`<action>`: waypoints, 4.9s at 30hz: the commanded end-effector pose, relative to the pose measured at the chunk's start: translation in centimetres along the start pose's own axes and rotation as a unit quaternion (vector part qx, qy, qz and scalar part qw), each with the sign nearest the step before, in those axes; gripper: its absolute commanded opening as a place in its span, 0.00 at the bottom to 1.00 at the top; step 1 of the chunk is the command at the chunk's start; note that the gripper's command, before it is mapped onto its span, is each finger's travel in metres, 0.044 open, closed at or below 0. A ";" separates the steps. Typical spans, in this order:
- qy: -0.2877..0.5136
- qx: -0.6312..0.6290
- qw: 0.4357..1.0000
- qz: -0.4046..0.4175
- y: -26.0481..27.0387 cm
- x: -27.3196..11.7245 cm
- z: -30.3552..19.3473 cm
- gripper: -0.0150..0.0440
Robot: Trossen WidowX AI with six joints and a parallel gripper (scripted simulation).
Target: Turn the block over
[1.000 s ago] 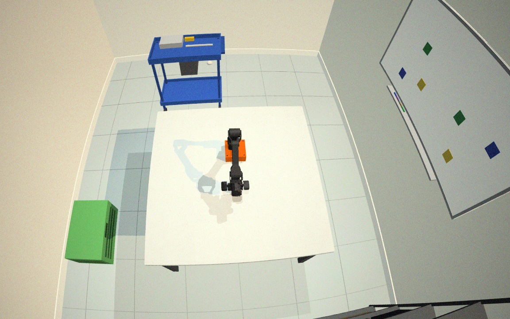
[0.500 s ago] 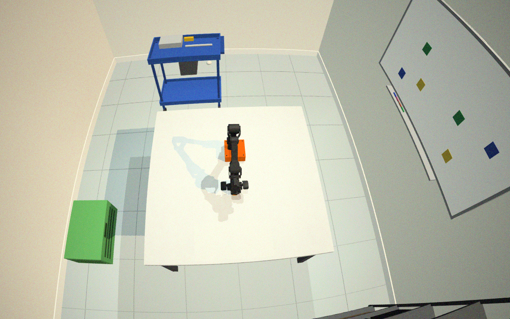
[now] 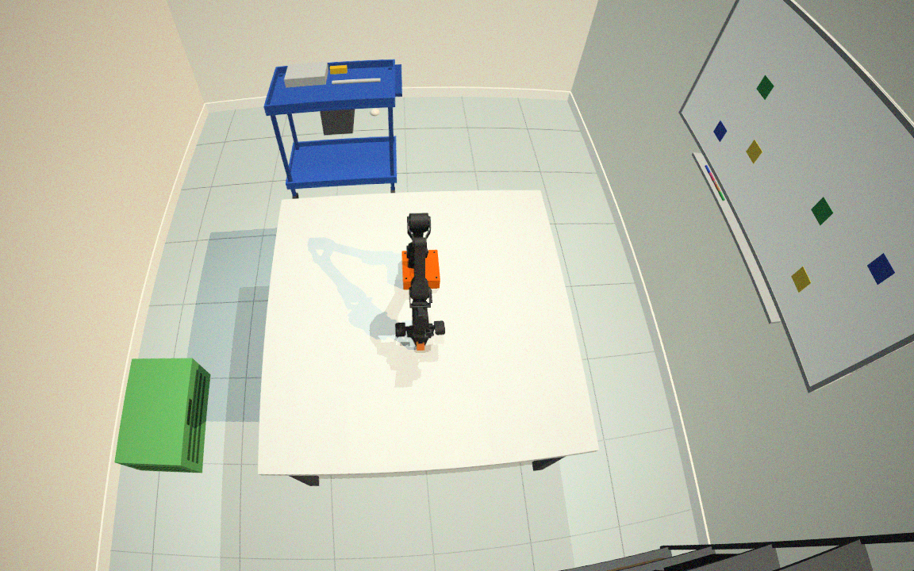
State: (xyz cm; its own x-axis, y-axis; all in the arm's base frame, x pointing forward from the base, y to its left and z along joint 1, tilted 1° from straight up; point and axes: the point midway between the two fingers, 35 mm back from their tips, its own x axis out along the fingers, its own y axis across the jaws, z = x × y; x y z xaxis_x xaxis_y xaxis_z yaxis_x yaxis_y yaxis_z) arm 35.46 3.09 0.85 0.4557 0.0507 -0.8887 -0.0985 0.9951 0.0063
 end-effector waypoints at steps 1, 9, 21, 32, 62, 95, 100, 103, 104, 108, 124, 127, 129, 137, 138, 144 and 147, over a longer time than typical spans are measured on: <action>-0.025 0.001 1.000 0.003 0.1 -0.2 -0.4 0.25; -0.060 0.001 0.998 0.003 0.1 0.7 -0.4 0.25; -0.142 0.001 0.990 0.003 0.1 3.0 -0.6 0.25; -0.216 0.001 0.976 0.002 0.1 3.4 -1.2 0.25; -0.301 0.001 0.954 0.003 0.1 2.2 -2.1 0.25; -0.301 0.001 0.954 0.003 0.1 2.2 -2.1 1.00; -0.301 0.001 0.954 0.003 0.1 2.2 -2.1 1.00; -0.301 0.001 0.954 0.003 0.1 2.2 -2.1 1.00; -0.301 0.001 0.954 0.003 0.1 2.2 -2.1 1.00; -0.301 0.001 0.954 0.003 0.1 2.2 -2.1 1.00; -0.129 0.001 0.992 0.002 0.0 0.0 0.2 1.00; -0.078 0.001 0.997 0.003 0.0 -2.5 0.1 1.00; -0.049 0.001 0.999 0.003 0.0 -4.4 -0.2 1.00; -0.036 0.001 0.999 0.003 0.1 -5.1 -0.4 1.00; -0.036 0.001 0.999 0.003 0.1 -5.1 -0.4 1.00; -0.025 0.001 1.000 0.003 0.0 -5.1 -0.2 1.00; 0.024 0.001 1.000 0.003 0.0 -4.9 0.9 1.00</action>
State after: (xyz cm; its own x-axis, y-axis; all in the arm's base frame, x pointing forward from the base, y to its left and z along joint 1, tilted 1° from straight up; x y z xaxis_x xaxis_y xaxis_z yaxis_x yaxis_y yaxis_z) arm 33.15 2.83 5.16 0.4652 0.0538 -0.8835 -0.0945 0.9955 0.0108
